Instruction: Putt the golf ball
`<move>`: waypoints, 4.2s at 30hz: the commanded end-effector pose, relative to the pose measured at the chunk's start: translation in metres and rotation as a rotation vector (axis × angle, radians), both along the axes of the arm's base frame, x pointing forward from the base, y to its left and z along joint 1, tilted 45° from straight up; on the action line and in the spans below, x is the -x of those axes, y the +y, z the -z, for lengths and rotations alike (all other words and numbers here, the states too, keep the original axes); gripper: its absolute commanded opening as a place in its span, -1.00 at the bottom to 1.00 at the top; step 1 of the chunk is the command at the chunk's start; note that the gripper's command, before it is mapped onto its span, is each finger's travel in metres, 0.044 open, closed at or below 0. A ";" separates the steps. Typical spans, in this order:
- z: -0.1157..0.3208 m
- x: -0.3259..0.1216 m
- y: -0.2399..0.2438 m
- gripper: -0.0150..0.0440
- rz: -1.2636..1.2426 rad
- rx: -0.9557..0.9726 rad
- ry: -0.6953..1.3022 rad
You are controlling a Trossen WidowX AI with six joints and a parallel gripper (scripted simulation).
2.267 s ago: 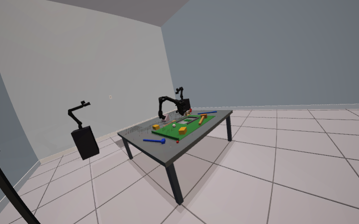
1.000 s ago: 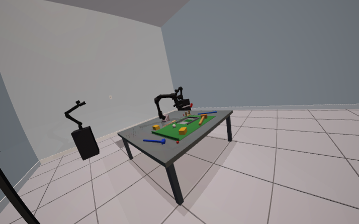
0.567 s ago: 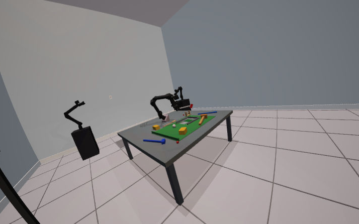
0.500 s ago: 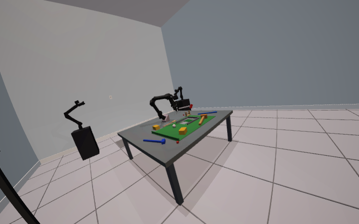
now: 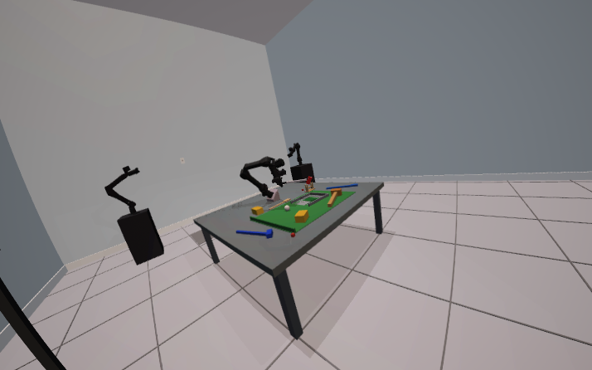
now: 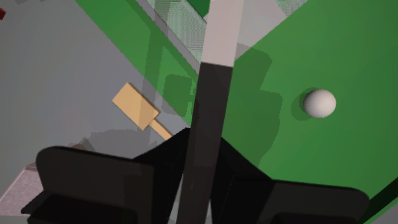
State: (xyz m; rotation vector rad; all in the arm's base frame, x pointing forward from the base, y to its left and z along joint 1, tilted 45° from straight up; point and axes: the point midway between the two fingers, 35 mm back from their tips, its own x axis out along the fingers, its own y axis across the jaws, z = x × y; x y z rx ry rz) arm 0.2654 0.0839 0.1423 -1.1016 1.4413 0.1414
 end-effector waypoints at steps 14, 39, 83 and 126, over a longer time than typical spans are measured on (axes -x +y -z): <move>-0.066 0.033 -0.080 -0.49 0.325 -0.010 -0.284; -0.086 0.071 -0.145 -0.49 0.606 0.051 -0.431; -0.061 0.064 -0.186 -0.49 0.646 0.092 -0.365; -0.018 0.074 -0.062 -0.49 0.592 0.048 -0.367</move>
